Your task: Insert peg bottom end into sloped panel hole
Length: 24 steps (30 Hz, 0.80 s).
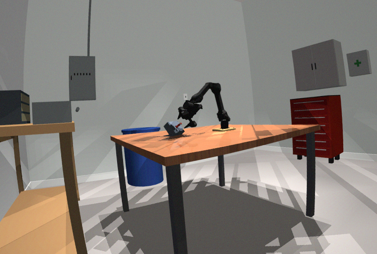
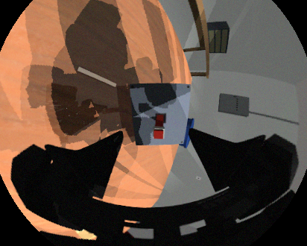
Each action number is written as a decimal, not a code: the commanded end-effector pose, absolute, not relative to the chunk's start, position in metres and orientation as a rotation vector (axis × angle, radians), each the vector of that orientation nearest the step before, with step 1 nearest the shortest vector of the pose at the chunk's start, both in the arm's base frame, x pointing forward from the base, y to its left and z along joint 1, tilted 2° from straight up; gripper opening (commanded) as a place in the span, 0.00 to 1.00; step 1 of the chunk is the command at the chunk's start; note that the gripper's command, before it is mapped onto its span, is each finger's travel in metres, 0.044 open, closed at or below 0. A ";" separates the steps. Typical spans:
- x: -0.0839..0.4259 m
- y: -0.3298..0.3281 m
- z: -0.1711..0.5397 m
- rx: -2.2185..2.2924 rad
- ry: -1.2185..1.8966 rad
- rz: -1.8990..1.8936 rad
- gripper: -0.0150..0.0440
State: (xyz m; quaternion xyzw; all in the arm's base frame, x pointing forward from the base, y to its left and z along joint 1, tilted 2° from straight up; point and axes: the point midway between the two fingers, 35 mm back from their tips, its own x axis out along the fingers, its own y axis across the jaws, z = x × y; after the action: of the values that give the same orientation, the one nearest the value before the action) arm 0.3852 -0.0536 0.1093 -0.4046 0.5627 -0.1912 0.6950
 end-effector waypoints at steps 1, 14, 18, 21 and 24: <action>0.386 -0.049 0.119 -0.895 1.239 -0.438 1.00; 0.377 -0.028 0.131 -0.896 1.240 -0.435 1.00; 0.374 -0.022 0.134 -0.897 1.240 -0.434 1.00; 0.372 -0.018 0.136 -0.897 1.240 -0.434 1.00; 0.369 -0.014 0.137 -0.898 1.240 -0.434 1.00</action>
State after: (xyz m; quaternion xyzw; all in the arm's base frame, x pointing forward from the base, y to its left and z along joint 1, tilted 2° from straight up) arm 0.3691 -0.0167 0.1308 -0.4055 0.5625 -0.1902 0.6950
